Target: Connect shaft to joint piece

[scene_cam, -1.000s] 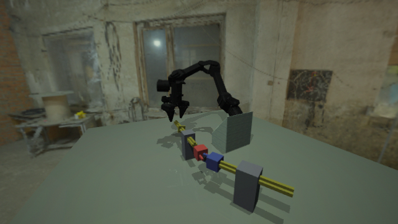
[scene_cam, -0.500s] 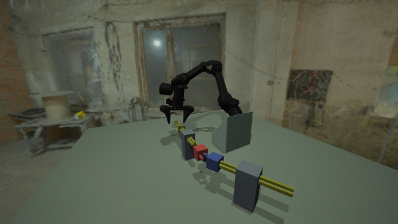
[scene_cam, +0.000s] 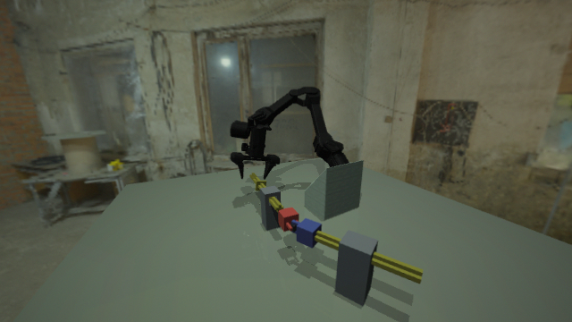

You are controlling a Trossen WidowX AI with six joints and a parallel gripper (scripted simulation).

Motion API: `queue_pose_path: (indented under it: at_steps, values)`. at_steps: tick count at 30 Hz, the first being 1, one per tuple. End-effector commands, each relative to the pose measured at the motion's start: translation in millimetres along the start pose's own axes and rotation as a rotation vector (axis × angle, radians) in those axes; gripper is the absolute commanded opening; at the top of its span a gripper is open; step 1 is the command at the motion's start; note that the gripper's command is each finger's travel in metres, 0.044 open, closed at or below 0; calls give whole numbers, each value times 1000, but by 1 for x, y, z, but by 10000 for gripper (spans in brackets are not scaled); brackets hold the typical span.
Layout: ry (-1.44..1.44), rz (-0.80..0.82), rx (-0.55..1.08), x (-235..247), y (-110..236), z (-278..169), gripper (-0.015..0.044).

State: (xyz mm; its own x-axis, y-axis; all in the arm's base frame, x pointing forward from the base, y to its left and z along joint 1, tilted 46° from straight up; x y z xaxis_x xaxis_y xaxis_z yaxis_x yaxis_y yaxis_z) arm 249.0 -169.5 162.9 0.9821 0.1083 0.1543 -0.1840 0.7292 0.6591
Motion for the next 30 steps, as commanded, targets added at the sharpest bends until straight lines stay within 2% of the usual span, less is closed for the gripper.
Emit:
queue_pose_path:
  at_steps: [1,14,27,30]
  values:
    - [6,-1,7,-1,-7,-3,440]
    - [6,-1,6,-1,-26,-3,440]
    - [6,-1,6,-1,-26,-3,102]
    - [6,-1,6,-1,-26,-3,102]
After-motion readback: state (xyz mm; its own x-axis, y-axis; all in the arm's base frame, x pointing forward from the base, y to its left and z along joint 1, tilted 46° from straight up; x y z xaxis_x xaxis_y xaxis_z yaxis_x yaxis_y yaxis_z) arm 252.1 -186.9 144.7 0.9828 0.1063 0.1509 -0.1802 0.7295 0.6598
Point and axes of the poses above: the point midway between the two fingers, 35 mm back from their tips, its own y axis back along the fingers, its own x axis across the jaws, z = x × y, the point moved 1 cm from there along y, back along the fingers, and after that the axes turned 5 degrees about y, right-handed, at the moved point
